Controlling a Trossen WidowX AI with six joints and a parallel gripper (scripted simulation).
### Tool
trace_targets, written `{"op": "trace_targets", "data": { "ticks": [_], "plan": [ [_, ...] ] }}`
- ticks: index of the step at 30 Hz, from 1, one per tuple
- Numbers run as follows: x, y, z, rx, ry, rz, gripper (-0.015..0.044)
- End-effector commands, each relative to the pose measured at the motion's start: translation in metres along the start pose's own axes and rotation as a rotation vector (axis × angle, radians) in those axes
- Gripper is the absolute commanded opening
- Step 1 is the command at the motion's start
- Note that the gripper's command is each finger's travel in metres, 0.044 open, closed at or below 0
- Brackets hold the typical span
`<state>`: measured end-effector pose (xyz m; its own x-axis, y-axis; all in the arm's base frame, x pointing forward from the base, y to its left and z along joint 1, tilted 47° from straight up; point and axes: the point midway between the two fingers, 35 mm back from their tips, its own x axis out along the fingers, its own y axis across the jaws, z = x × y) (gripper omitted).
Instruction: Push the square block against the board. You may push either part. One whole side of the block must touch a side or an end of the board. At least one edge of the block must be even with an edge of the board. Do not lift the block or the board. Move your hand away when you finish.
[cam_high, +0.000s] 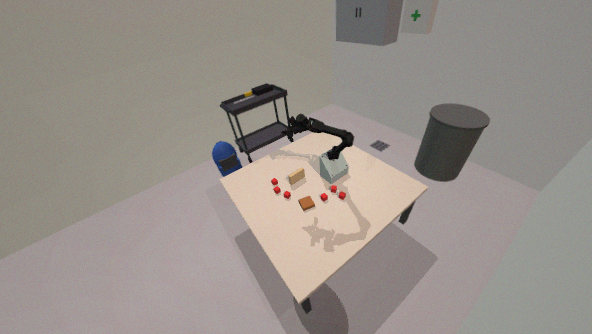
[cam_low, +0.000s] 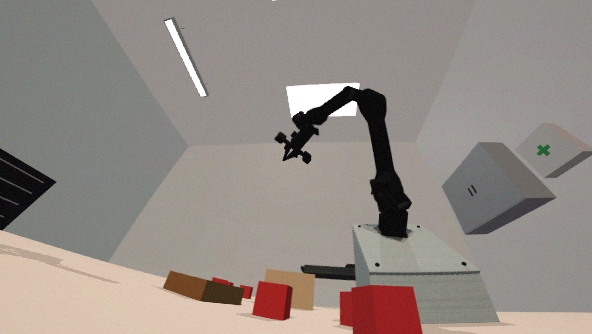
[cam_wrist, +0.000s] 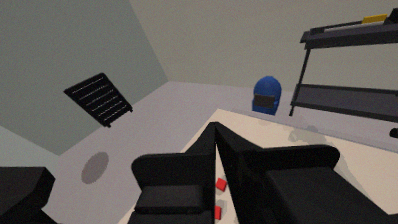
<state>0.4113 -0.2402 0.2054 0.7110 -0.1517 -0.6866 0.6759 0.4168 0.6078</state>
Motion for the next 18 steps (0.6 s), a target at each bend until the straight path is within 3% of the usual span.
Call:
{"op": "trace_targets", "data": {
  "ticks": [1,18],
  "plan": [
    [0.036,-0.019,-0.032,0.036,0.140,-0.047,0.0000],
    [0.126,-0.109,-0.173,0.119,0.636,-0.274,0.0000]
  ]
}}
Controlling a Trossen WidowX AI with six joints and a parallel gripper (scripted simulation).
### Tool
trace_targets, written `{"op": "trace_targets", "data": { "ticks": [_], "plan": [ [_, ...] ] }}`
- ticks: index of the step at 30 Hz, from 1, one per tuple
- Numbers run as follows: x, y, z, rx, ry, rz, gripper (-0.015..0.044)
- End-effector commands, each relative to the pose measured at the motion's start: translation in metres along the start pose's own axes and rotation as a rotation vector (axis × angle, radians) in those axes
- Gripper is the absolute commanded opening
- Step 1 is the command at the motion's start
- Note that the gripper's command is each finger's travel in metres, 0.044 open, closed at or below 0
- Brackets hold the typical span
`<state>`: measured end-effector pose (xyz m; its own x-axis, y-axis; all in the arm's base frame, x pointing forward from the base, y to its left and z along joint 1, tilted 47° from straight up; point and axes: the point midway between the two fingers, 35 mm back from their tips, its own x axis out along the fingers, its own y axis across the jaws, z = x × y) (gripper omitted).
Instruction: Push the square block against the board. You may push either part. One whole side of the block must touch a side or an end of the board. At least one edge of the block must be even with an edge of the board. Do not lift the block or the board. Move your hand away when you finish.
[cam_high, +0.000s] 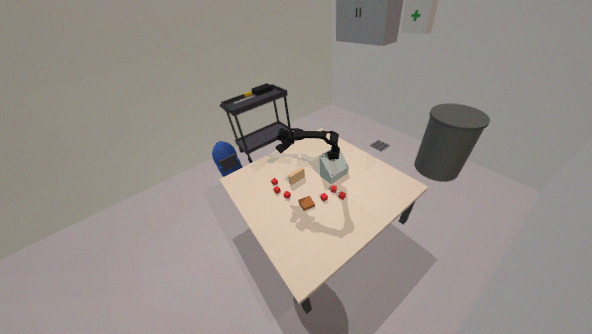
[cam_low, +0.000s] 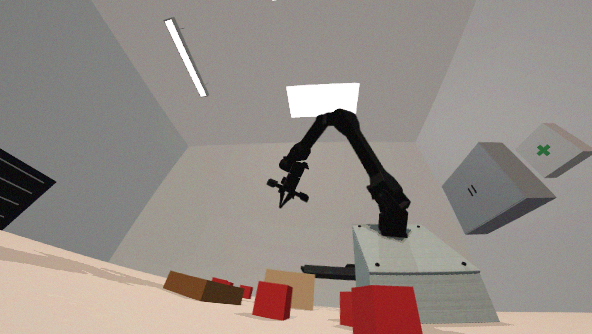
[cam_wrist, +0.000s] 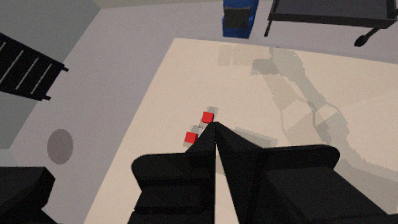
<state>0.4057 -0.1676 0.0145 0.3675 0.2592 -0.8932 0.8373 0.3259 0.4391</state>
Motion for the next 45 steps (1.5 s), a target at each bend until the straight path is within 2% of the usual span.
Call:
{"op": "trace_targets", "data": {
  "ticks": [1,10,20,27,32,45],
  "plan": [
    [0.036,-0.022,-0.024,0.019,0.127,-0.061,0.0000],
    [0.095,-0.061,-0.075,0.140,0.378,-0.165,0.0000],
    [0.138,-0.106,-0.137,0.308,0.629,-0.292,0.0000],
    [0.143,-0.109,-0.142,0.320,0.645,-0.301,0.0000],
    [0.178,-0.117,-0.173,0.321,0.648,-0.300,0.0000],
    [0.175,-0.114,-0.178,0.321,0.647,-0.300,0.0000]
  ]
}}
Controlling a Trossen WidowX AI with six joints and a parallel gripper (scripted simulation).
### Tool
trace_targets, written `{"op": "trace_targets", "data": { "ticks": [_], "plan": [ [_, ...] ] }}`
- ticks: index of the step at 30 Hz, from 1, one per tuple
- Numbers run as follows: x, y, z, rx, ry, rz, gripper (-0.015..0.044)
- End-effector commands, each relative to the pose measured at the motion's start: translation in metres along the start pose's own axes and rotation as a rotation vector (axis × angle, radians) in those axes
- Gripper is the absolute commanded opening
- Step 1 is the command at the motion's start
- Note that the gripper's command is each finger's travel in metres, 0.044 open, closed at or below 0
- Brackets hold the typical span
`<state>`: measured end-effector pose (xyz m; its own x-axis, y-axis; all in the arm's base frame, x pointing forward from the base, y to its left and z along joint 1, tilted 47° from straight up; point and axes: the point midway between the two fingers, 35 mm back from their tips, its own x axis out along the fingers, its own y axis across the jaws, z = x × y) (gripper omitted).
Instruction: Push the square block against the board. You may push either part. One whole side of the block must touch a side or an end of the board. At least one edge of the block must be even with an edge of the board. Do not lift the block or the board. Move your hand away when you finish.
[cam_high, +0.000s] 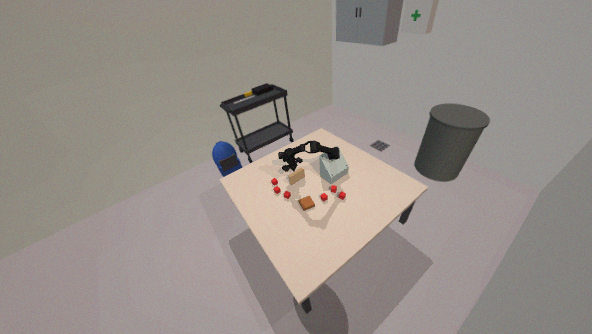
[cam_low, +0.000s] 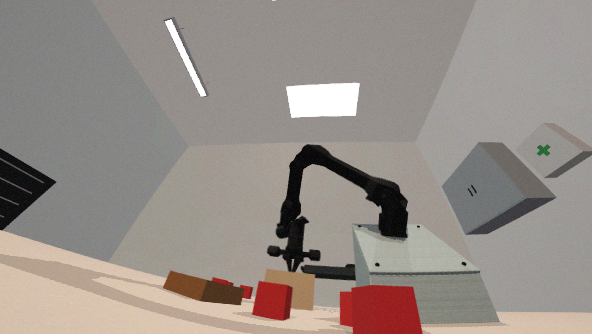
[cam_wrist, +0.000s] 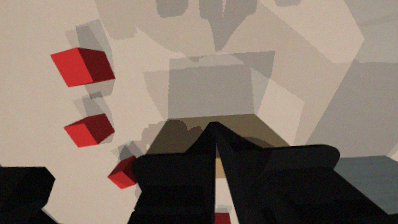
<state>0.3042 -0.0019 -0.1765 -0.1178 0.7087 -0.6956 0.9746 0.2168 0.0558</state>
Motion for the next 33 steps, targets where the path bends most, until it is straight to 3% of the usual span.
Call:
{"op": "trace_targets", "data": {
  "ticks": [1,33],
  "plan": [
    [0.002,-0.001,-0.005,0.007,0.006,-0.001,0.0000],
    [0.002,0.001,-0.038,0.008,0.007,-0.001,0.0000]
  ]
}}
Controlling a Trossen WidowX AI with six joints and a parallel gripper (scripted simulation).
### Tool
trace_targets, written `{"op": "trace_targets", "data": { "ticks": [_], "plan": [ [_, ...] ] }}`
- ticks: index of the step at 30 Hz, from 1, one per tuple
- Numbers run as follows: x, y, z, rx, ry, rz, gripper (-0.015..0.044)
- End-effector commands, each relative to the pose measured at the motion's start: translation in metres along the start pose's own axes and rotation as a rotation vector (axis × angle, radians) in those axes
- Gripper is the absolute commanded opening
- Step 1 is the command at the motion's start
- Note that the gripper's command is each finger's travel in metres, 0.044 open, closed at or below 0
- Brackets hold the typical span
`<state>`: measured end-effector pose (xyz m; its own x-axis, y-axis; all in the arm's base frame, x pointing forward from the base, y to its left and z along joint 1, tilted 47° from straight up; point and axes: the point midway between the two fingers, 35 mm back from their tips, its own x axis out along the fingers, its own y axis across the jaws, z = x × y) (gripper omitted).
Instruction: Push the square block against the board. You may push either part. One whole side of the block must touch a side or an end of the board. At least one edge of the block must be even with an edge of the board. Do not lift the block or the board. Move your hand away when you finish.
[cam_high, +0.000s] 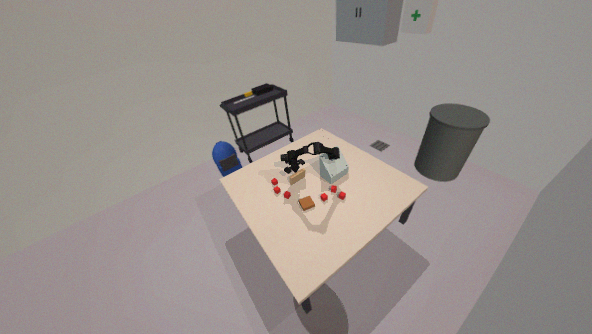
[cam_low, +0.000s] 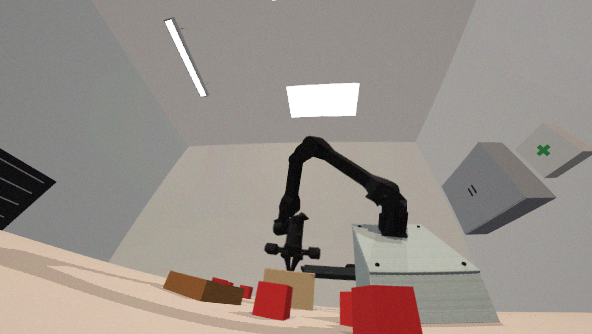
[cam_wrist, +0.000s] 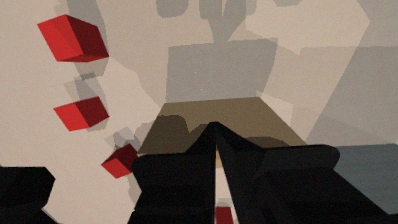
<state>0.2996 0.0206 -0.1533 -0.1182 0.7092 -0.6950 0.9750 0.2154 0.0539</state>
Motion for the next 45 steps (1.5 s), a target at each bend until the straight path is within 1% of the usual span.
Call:
{"op": "trace_targets", "data": {
  "ticks": [1,19,45],
  "plan": [
    [0.001,-0.001,-0.006,0.006,0.006,-0.001,0.0000],
    [0.002,-0.002,-0.021,0.006,0.008,-0.001,0.0000],
    [0.002,-0.001,0.019,0.005,0.006,-0.001,0.0000]
  ]
}}
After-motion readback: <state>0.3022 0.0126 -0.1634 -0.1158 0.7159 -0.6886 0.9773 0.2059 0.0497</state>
